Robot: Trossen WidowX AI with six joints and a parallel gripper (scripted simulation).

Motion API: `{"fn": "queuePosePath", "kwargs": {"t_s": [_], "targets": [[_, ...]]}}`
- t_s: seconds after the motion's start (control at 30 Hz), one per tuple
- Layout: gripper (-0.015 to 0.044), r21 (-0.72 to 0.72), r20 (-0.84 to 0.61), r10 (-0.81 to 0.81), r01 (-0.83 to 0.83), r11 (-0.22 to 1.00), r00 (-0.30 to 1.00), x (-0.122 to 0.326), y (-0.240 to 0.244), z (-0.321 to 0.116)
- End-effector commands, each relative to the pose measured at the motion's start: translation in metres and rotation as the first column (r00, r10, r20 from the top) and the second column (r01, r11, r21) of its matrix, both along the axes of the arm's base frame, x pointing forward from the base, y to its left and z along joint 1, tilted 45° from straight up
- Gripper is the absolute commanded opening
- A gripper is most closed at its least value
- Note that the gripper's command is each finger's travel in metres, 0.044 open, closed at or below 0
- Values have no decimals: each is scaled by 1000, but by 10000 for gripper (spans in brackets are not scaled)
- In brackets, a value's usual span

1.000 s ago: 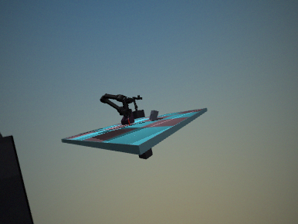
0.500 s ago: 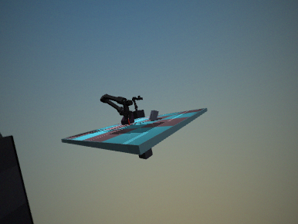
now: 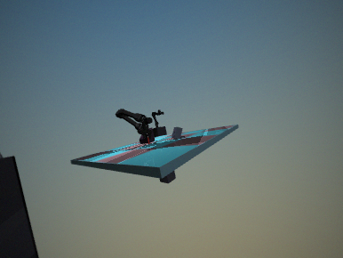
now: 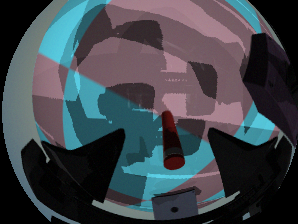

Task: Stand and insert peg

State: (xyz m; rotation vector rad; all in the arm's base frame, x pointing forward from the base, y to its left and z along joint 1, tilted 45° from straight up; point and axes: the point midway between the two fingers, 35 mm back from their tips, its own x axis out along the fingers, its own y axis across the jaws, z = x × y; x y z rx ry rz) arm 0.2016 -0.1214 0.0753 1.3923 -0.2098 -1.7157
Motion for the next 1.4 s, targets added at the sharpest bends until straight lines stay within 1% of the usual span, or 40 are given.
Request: {"fn": "queuePosePath", "kwargs": {"t_s": [0.0, 0.43, 0.53, 0.8, 1.37], "targets": [[361, 0, 1, -1, 1, 1000, 1000, 0, 0, 0], [20, 0, 1, -1, 1, 1000, 1000, 0, 0, 0], [0, 0, 1, -1, 1, 1000, 1000, 0, 0, 0], [0, 3, 1, -1, 1, 1000, 1000, 1, 4, 3], [0, 9, -6, 0, 0, 1000, 1000, 3, 45, 38]]}}
